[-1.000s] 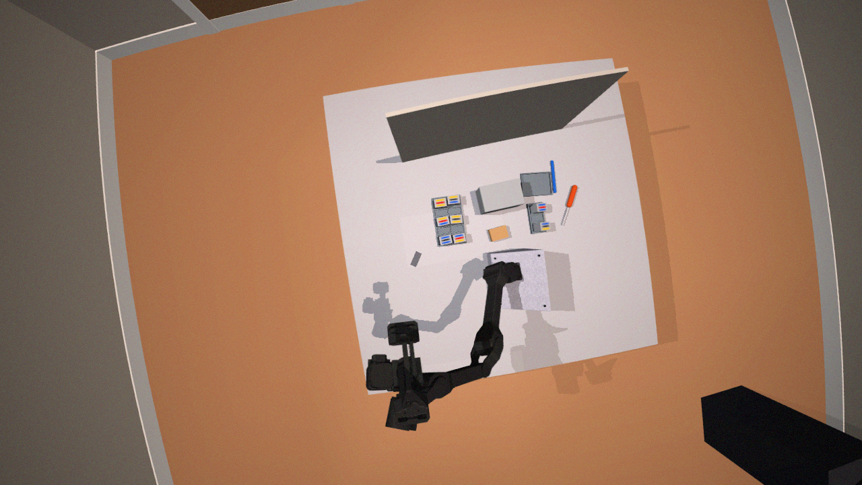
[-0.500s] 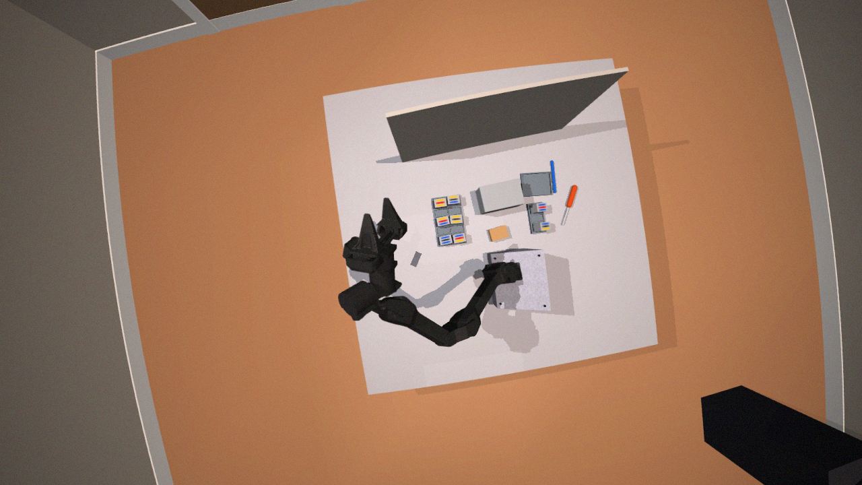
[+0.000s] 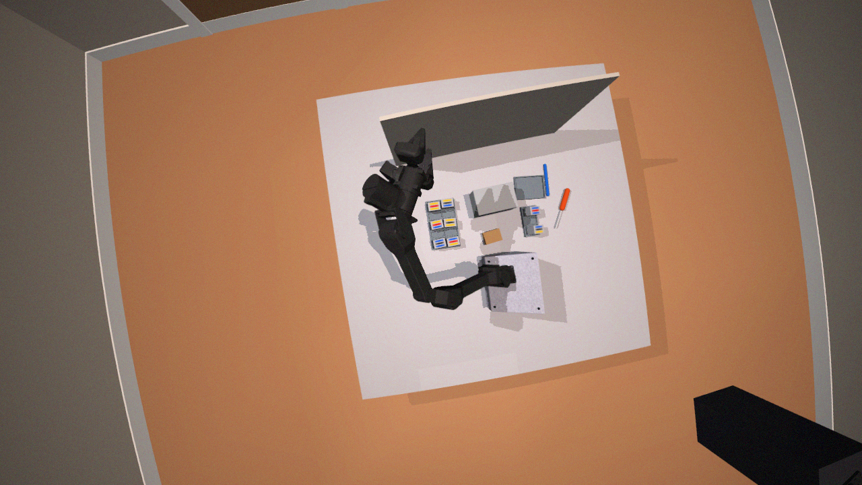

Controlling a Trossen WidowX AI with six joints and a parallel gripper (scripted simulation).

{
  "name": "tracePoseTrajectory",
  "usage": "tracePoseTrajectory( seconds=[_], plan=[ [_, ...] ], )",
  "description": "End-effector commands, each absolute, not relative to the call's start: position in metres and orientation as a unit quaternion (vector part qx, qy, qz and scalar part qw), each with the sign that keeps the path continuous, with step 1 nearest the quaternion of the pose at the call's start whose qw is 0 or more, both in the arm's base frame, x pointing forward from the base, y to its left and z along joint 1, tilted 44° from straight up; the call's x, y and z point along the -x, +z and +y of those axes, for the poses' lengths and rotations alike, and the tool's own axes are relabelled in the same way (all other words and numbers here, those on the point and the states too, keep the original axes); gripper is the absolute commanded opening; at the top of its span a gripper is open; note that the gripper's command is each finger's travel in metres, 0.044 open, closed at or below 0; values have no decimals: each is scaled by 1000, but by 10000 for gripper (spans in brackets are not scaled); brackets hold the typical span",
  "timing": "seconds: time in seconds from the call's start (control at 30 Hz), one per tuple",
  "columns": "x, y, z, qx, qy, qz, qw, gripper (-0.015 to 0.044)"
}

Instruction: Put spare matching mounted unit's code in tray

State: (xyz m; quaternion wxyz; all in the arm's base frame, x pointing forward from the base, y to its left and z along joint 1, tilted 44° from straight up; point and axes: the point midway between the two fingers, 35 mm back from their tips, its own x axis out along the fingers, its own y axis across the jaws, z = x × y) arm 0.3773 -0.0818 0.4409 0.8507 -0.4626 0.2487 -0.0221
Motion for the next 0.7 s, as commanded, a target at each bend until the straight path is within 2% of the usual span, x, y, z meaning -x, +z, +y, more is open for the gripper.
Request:
tracePoseTrajectory(
  seconds=[0.0, 0.3, 0.47, 0.67],
  plan=[
    [-399, 385, -88, 416, 35, 311, 854, 440],
    [-417, 238, -101, 215, 175, 472, 837, 440],
    [-403, 157, -102, 33, 235, 558, 795, 440],
    [-375, 84, -98, -222, 264, 624, 701, 440]
  ],
)
